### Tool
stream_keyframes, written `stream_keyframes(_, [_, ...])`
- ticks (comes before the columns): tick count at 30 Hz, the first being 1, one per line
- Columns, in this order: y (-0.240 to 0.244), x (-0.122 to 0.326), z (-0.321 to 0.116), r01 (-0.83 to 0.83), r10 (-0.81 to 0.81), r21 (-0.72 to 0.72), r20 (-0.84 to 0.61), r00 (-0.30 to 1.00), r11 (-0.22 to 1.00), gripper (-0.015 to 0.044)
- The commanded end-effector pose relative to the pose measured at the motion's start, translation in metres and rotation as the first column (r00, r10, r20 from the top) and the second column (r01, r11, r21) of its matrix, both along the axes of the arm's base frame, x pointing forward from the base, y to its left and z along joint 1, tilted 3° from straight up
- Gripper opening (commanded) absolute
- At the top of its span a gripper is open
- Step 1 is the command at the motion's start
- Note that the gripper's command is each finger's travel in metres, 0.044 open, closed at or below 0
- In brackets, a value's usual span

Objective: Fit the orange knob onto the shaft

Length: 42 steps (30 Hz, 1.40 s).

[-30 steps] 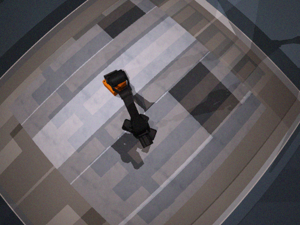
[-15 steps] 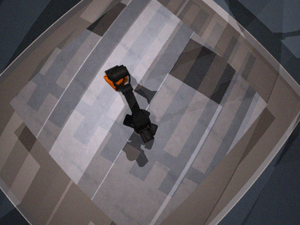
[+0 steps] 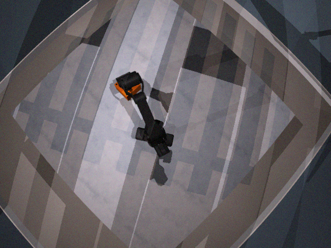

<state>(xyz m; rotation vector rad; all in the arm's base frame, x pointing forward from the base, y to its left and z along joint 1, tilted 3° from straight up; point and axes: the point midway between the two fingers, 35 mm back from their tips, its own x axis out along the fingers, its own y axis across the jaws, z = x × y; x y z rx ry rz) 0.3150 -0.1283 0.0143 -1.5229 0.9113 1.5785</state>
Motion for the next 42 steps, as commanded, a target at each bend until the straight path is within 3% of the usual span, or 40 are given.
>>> stream_keyframes(1, [-0.0008,0.0013,0.0051,-0.064,0.065,-0.006,0.012,0.998,0.998,0.0000])
stream_keyframes(42, [-0.0006,0.0009,0.0032,-0.090,0.090,-0.006,0.013,0.996,0.996,0.0000])
